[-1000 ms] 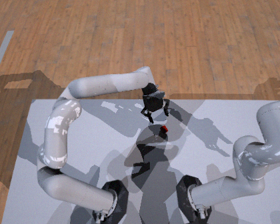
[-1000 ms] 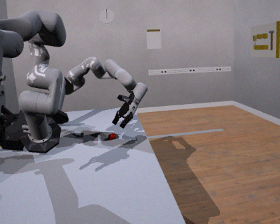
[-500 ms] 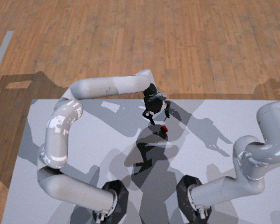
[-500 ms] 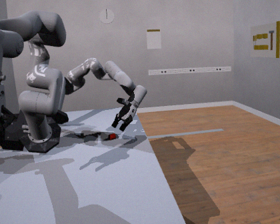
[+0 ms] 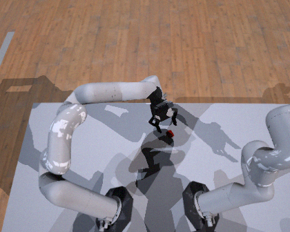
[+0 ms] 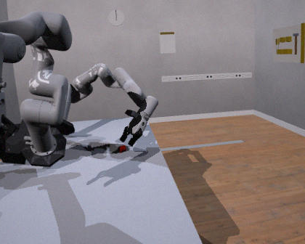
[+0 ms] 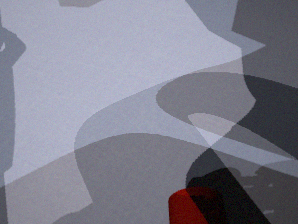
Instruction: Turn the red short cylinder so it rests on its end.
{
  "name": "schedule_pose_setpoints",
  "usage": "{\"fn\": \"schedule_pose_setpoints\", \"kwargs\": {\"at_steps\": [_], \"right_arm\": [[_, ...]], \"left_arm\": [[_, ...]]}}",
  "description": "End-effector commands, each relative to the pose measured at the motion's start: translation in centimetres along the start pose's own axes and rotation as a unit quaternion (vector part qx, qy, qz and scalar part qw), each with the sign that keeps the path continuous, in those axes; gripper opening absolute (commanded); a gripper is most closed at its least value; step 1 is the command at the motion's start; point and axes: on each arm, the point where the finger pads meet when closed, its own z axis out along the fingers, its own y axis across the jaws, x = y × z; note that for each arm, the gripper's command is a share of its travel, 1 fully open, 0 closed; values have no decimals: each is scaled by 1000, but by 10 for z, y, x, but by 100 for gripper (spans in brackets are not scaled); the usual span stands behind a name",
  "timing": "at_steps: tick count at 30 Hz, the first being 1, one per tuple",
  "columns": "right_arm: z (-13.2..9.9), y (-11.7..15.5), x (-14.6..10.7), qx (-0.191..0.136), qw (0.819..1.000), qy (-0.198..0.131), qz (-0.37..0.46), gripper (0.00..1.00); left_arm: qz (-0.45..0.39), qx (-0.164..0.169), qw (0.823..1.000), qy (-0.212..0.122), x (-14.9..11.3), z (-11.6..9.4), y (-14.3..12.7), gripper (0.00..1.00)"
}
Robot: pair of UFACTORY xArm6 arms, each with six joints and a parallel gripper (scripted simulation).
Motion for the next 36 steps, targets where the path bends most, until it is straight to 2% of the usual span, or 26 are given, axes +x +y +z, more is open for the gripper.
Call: {"fn": "schedule_pose_setpoints", "kwargs": {"at_steps": [1, 23, 31, 36], "right_arm": [[-2, 0, 1, 0, 1000, 3, 0, 100], [-2, 0, 1, 0, 1000, 3, 0, 100], [-2, 0, 1, 0, 1000, 3, 0, 100], [-2, 0, 1, 0, 1000, 3, 0, 100]], "left_arm": [[1, 1, 1000, -1, 0, -2, -1, 100], [1, 1, 1000, -1, 1, -2, -2, 100], [1, 1, 1000, -1, 1, 20, -2, 100], [1, 1, 1000, -1, 1, 22, -2, 100]]}}
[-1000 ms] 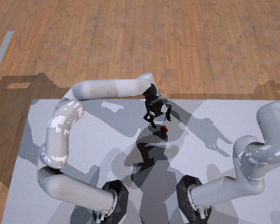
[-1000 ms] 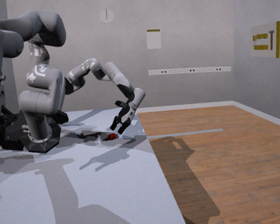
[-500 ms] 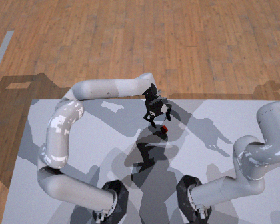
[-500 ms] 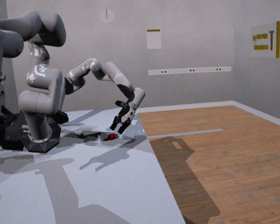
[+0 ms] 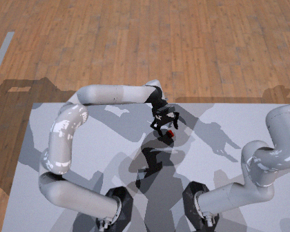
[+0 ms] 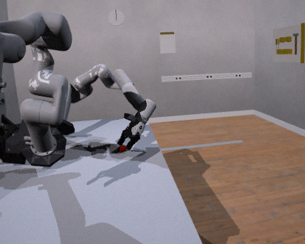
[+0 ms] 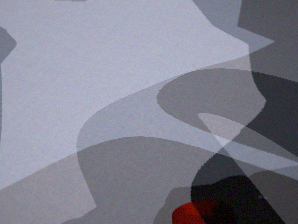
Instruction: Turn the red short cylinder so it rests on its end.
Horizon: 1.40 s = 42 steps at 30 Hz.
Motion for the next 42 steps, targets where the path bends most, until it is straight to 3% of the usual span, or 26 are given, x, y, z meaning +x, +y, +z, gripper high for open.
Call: {"fn": "schedule_pose_setpoints", "kwargs": {"at_steps": [1, 9, 10, 42], "right_arm": [[-2, 0, 1, 0, 1000, 3, 0, 100], [-2, 0, 1, 0, 1000, 3, 0, 100], [-2, 0, 1, 0, 1000, 3, 0, 100], [-2, 0, 1, 0, 1000, 3, 0, 100]], "left_arm": [[1, 3, 1000, -2, 0, -1, -2, 100], [1, 3, 1000, -2, 0, -1, -2, 100], [1, 3, 1000, -2, 0, -1, -2, 34], [1, 3, 1000, -2, 0, -1, -2, 34]]}}
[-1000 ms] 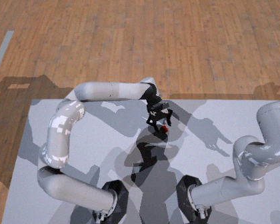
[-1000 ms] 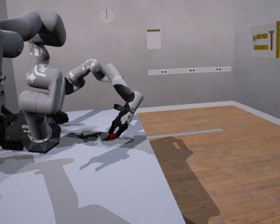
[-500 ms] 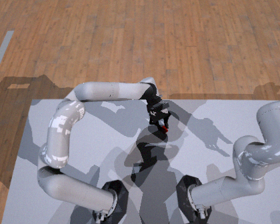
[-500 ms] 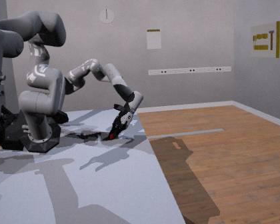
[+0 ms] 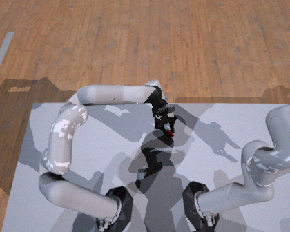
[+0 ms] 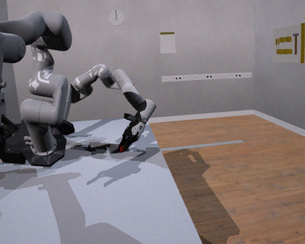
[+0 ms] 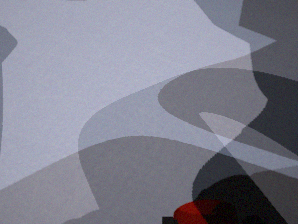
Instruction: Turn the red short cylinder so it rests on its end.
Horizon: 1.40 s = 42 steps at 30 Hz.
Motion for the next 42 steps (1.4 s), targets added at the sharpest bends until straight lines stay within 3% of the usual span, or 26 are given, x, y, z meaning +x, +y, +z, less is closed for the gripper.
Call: {"fn": "schedule_pose_setpoints", "kwargs": {"at_steps": [1, 14, 23, 42], "right_arm": [[-2, 0, 1, 0, 1000, 3, 0, 100], [-2, 0, 1, 0, 1000, 3, 0, 100], [-2, 0, 1, 0, 1000, 3, 0, 100], [-2, 0, 1, 0, 1000, 3, 0, 100]], "left_arm": [[1, 1, 1000, -1, 0, -2, -1, 34], [1, 1, 1000, -1, 1, -2, -1, 34], [1, 1, 1000, -1, 19, -21, -1, 34], [1, 1, 1000, -1, 19, -21, -1, 34]]}}
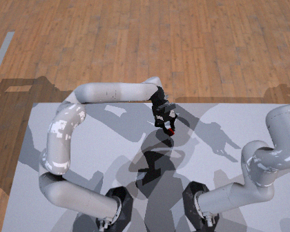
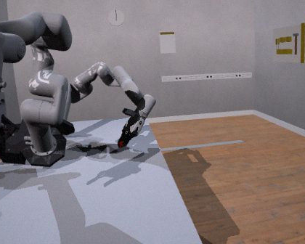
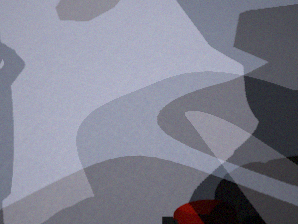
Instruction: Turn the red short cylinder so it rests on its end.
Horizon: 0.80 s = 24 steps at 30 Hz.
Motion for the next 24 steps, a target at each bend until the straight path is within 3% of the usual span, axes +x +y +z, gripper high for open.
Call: {"fn": "schedule_pose_setpoints", "kwargs": {"at_steps": [1, 15, 20, 22, 24], "right_arm": [[-2, 0, 1, 0, 1000, 3, 0, 100], [-2, 0, 1, 0, 1000, 3, 0, 100], [-2, 0, 1, 0, 1000, 3, 0, 100], [-2, 0, 1, 0, 1000, 3, 0, 100], [-2, 0, 1, 0, 1000, 3, 0, 100]], "left_arm": [[1, 2, 1000, -1, 0, -2, -1, 34], [0, 1, 1000, -6, 0, -2, -1, 34], [-3, -2, 996, -90, 1, -1, 0, 34], [-3, -2, 996, -90, 1, -1, 0, 34], [-1, 0, 993, -121, 3, -1, -1, 34]]}}
